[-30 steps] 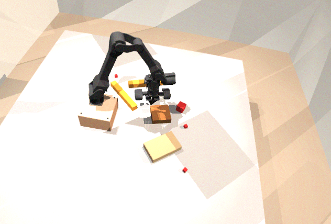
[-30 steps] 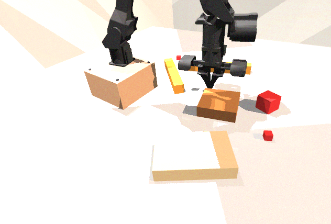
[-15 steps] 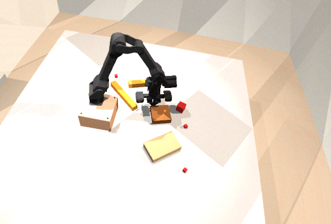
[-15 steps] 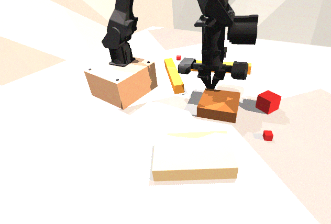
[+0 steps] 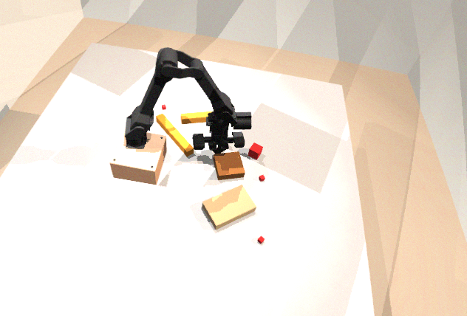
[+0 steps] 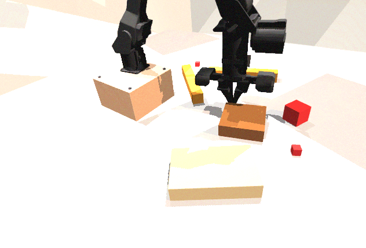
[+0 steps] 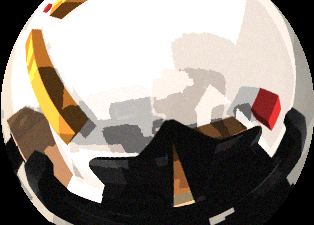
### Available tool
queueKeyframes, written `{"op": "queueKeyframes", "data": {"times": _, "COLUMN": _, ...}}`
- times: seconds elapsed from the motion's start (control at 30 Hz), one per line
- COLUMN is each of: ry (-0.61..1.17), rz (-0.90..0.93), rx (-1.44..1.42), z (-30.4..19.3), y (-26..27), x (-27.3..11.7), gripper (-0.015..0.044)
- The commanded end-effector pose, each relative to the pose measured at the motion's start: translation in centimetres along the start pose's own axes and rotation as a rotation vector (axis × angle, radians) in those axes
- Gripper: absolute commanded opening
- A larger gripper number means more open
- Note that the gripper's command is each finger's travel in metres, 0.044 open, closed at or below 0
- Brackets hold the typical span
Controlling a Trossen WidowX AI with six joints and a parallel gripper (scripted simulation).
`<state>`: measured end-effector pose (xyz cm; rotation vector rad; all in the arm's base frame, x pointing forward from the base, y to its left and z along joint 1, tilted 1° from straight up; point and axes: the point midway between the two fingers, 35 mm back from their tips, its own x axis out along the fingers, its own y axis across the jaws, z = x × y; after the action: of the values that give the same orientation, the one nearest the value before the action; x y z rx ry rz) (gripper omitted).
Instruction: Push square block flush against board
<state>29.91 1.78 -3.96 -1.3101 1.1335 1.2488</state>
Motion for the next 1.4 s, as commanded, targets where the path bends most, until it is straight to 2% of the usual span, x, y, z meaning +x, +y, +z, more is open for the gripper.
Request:
{"op": "queueKeyframes", "data": {"times": 0.0, "ry": 0.005, "rz": 0.003, "rx": -0.001, "z": -0.8, "y": 0.0, "x": 0.0, "gripper": 0.0000}}
{"op": "queueKeyframes", "data": {"times": 0.87, "ry": 0.008, "rz": 0.003, "rx": -0.001, "z": -4.7, "y": -0.7, "x": 0.0, "gripper": 0.0000}}
{"op": "queueKeyframes", "data": {"times": 1.37, "ry": 0.007, "rz": 0.002, "rx": -0.001, "z": -2.7, "y": -0.8, "x": 0.0, "gripper": 0.0000}}
